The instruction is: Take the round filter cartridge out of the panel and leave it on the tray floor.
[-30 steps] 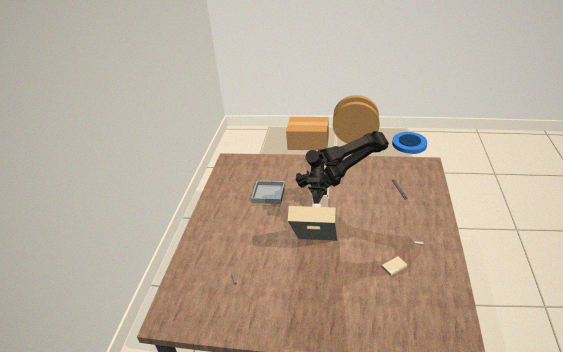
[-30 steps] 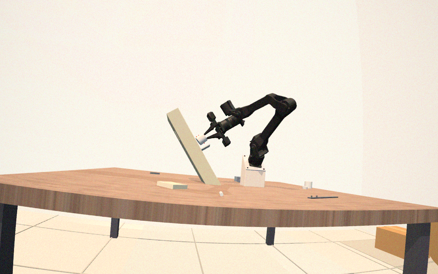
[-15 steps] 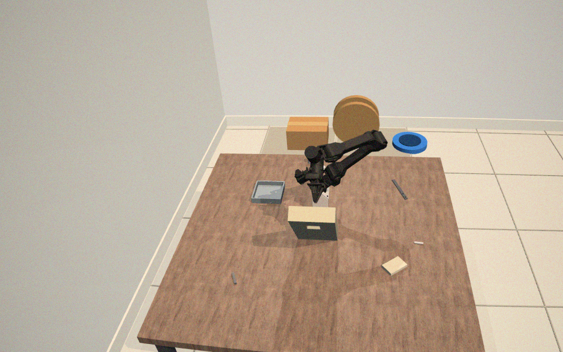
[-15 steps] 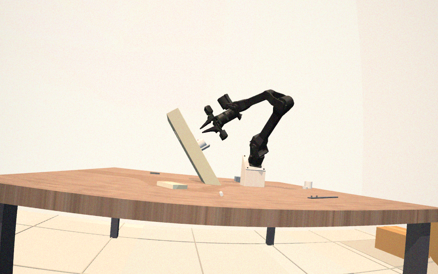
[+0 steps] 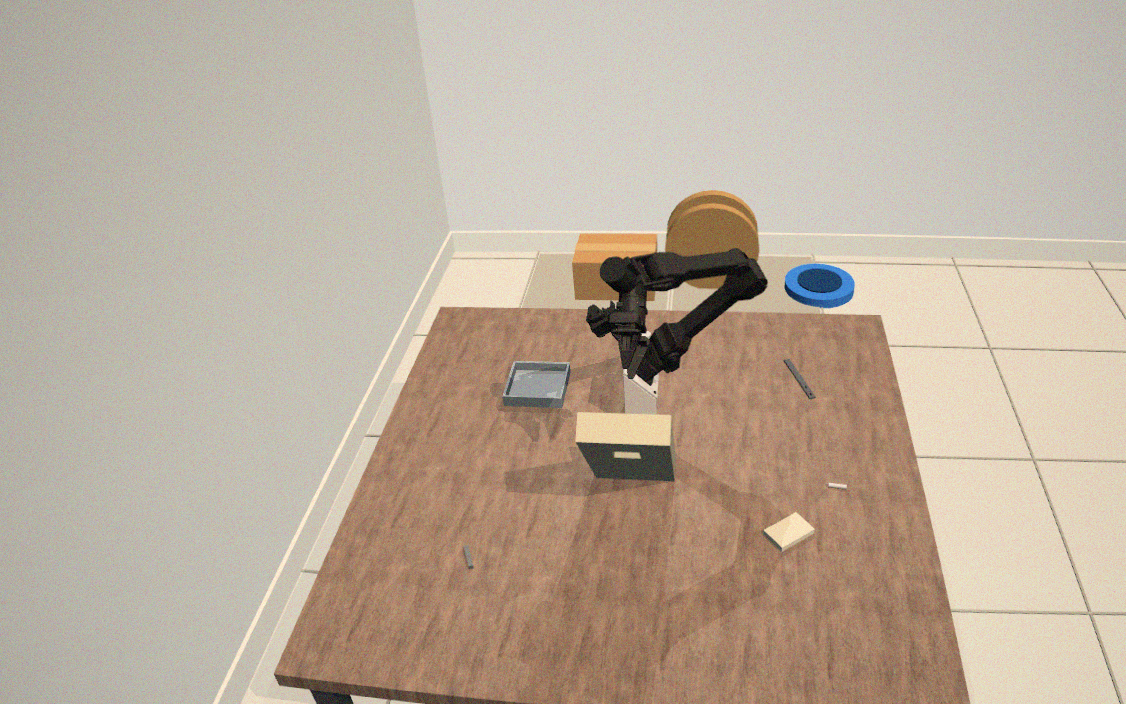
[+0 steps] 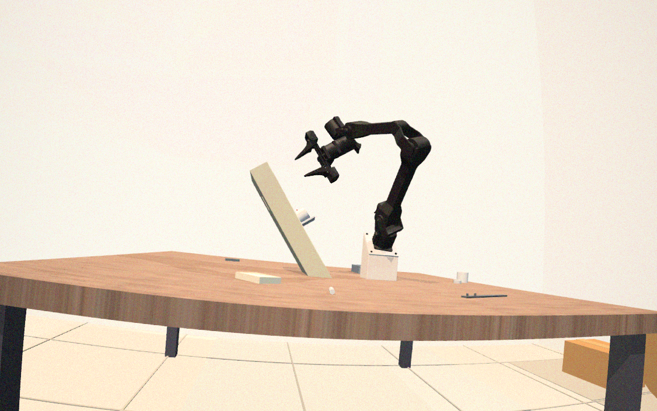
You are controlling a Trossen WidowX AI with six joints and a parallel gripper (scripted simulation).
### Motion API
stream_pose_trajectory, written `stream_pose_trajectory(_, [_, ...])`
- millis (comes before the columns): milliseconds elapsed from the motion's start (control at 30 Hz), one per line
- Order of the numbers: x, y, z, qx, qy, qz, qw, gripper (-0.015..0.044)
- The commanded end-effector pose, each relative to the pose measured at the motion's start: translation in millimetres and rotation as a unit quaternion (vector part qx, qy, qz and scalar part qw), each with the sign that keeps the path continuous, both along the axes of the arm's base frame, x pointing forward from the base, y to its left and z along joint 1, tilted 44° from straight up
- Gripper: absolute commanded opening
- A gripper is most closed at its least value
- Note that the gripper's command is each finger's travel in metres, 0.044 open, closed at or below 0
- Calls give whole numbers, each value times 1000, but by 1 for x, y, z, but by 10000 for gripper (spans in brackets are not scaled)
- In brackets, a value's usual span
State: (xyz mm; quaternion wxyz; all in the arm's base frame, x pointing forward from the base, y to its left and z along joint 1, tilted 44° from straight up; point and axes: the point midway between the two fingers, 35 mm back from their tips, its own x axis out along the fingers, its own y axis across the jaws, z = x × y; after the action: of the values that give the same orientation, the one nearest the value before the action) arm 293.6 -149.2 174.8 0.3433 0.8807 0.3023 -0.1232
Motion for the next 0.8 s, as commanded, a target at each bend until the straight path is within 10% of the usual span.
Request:
stream_pose_trajectory(0, [-1,-10,12,0,-2,1,1000,405])
stream_pose_trajectory(133, [-4,-1,-1,-81,-29,60,994,305])
stream_pose_trajectory(333, [-14,22,-30,-257,-105,216,936,305])
stream_pose_trajectory(767, [-46,69,-76,-472,-301,501,659,305])
